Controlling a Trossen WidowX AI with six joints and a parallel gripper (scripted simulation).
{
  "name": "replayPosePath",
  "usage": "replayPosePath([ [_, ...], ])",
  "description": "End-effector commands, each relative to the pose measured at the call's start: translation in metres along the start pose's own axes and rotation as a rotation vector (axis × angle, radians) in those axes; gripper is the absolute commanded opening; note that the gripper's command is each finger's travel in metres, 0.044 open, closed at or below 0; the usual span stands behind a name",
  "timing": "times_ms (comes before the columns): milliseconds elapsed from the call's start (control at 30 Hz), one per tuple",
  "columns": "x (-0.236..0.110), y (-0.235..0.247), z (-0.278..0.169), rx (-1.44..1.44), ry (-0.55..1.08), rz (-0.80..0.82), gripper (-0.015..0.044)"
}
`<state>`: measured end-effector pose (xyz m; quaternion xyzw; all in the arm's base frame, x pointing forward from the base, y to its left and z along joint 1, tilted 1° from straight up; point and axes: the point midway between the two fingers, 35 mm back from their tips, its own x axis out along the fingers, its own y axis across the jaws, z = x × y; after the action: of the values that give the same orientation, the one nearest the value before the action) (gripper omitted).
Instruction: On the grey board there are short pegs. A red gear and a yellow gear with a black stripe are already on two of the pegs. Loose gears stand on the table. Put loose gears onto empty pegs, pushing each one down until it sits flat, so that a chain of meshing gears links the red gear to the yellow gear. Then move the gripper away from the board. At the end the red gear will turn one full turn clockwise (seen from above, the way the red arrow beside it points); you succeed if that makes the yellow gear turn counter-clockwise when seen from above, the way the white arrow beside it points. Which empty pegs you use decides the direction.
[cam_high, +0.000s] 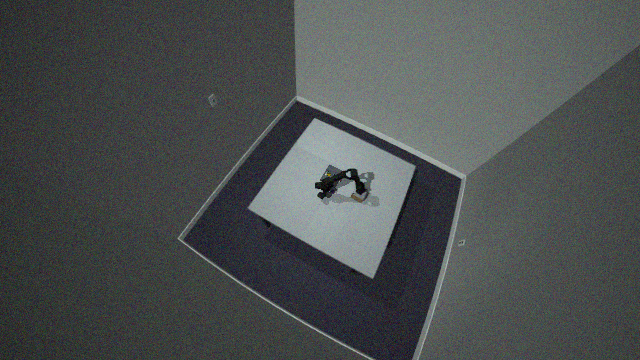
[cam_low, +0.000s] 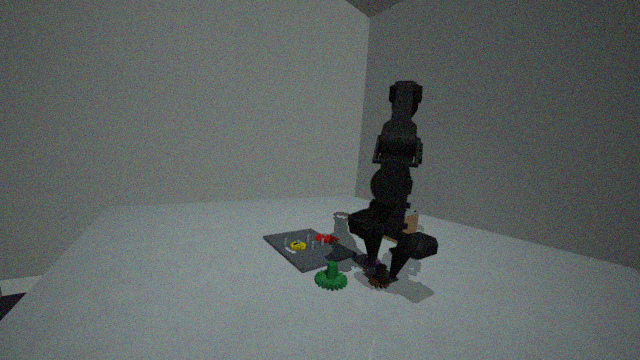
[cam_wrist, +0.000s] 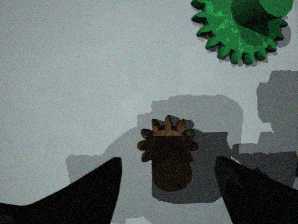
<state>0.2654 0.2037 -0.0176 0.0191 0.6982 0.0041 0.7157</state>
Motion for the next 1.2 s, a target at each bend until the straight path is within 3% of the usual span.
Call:
replayPosePath([
  [0,0.000,0.000,0.000,0.004,-0.003,-0.003,0.0177],
  [133,0.000,0.000,0.000,0.004,-0.003,-0.003,0.0072],
  [500,0.000,0.000,0.000,0.004,-0.003,-0.003,0.0000],
  [1167,-0.065,0.001,0.006,0.004,-0.004,-0.002,0.0000],
])
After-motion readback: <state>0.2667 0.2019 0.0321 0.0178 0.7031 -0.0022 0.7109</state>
